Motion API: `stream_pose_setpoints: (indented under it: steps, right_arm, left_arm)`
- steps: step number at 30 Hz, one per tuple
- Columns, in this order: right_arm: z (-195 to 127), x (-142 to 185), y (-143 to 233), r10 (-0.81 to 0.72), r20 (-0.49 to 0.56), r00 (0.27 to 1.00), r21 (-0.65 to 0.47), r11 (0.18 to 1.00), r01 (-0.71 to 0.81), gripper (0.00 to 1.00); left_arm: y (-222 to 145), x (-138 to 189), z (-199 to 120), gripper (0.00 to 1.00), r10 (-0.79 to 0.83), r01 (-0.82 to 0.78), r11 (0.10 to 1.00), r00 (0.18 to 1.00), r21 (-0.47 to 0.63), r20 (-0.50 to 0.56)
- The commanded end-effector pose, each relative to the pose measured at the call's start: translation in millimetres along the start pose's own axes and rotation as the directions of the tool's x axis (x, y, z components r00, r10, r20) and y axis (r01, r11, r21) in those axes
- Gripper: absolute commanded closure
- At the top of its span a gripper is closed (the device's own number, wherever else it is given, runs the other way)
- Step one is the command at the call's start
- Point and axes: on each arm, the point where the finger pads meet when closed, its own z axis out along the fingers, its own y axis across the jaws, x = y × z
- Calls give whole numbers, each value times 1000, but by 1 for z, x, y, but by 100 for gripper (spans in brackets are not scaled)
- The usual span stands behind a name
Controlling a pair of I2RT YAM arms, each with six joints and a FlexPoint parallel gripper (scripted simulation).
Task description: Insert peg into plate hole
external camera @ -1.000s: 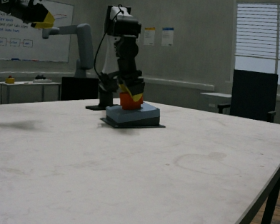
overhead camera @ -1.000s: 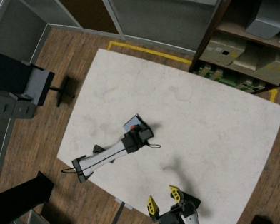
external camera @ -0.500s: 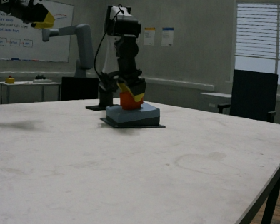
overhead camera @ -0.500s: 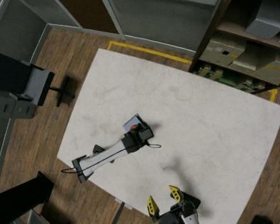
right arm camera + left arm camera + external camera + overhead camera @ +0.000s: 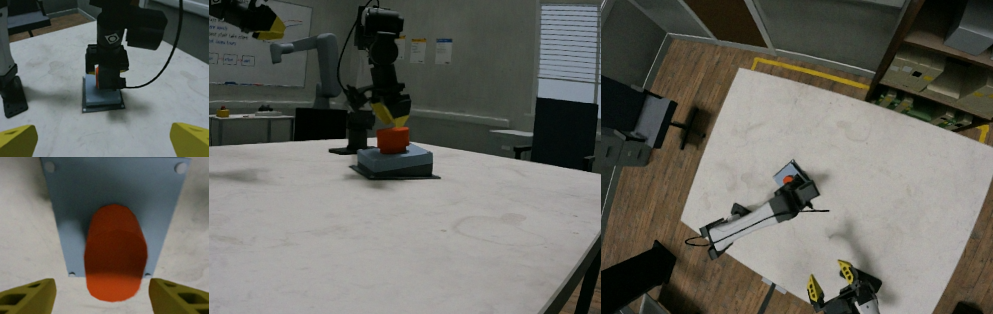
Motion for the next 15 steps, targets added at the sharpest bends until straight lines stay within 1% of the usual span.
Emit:
stream_pose_setpoints:
  steps: [1, 15]
  right_arm:
    - [-2, 4, -1, 10, -6, 1000, 7, 1000, -10, 0]
    - [-2, 4, -1, 10, -6, 1000, 7, 1000, -10, 0]
  left_arm:
    - [-5, 8, -18, 30, -15, 15, 1000, 1000, -25, 3]
    - [-5, 8, -19, 30, -16, 16, 999, 1000, -30, 4]
